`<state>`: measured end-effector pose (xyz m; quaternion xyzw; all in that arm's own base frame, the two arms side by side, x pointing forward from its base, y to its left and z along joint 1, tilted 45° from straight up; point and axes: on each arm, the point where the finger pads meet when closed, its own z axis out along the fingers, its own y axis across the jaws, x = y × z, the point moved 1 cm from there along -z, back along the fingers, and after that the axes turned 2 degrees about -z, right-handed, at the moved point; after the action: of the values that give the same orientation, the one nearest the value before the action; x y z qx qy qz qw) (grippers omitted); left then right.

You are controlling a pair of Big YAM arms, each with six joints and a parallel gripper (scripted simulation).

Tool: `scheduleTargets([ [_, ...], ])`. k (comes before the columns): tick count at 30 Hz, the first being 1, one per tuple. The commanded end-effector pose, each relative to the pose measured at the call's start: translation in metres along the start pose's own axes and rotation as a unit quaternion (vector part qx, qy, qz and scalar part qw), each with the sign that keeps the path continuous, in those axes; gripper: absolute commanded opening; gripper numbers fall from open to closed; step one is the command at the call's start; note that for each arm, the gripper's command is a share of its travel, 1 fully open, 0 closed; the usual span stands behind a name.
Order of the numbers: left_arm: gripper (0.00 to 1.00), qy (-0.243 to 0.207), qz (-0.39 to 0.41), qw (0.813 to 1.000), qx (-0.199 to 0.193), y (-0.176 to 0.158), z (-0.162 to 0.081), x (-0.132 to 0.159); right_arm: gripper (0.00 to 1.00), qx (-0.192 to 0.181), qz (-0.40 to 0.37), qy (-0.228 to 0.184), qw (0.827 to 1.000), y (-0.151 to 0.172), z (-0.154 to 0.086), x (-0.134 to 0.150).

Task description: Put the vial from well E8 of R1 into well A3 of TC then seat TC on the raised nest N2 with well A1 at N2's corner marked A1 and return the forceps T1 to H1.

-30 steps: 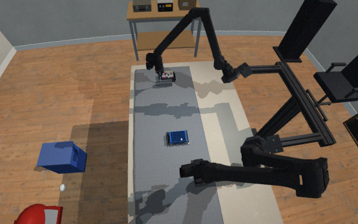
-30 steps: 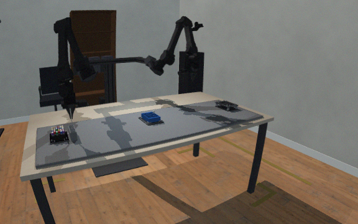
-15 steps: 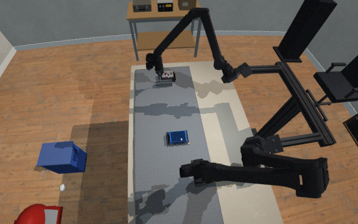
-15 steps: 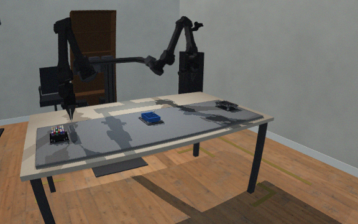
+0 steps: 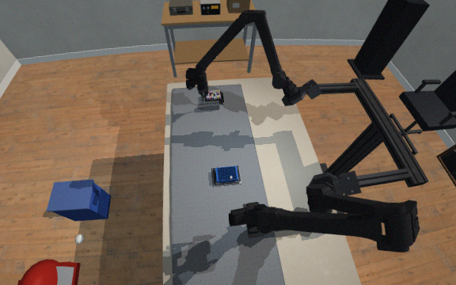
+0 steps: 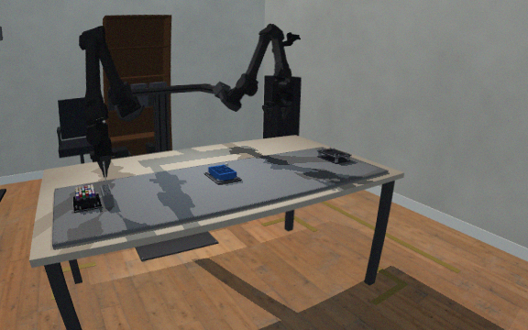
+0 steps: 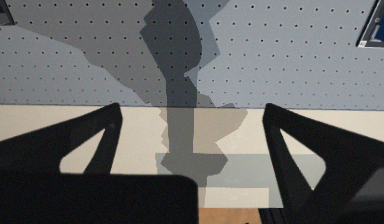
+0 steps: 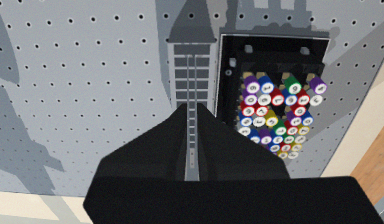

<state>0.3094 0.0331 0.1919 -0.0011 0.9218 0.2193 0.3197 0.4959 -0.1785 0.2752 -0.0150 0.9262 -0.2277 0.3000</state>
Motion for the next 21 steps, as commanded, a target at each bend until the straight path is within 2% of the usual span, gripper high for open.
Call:
scheduleTargets([
  [1,1.0,-0.008,0.002,1.0,0.001,0.002,-0.005,-0.008,0.07,0.01,0.004,-0.014,1.0,-0.013,0.0,-0.012],
  [2,1.0,-0.008,0.002,1.0,0.001,0.002,-0.005,-0.008,0.07,0.01,0.004,-0.014,1.0,-0.013,0.0,-0.012],
  [3,1.0,-0.008,0.002,1.0,0.001,0.002,-0.005,-0.008,0.07,0.013,0.006,-0.024,1.0,-0.016,-0.01,-0.017],
  [10,1.0,-0.008,0.002,1.0,0.001,0.002,-0.005,-0.008,0.07,0.01,0.005,-0.015,1.0,-0.015,0.002,-0.015],
  [21,1.0,-0.008,0.002,1.0,0.001,0.002,-0.005,-0.008,0.07,0.009,0.004,-0.015,1.0,-0.012,0.002,-0.011],
])
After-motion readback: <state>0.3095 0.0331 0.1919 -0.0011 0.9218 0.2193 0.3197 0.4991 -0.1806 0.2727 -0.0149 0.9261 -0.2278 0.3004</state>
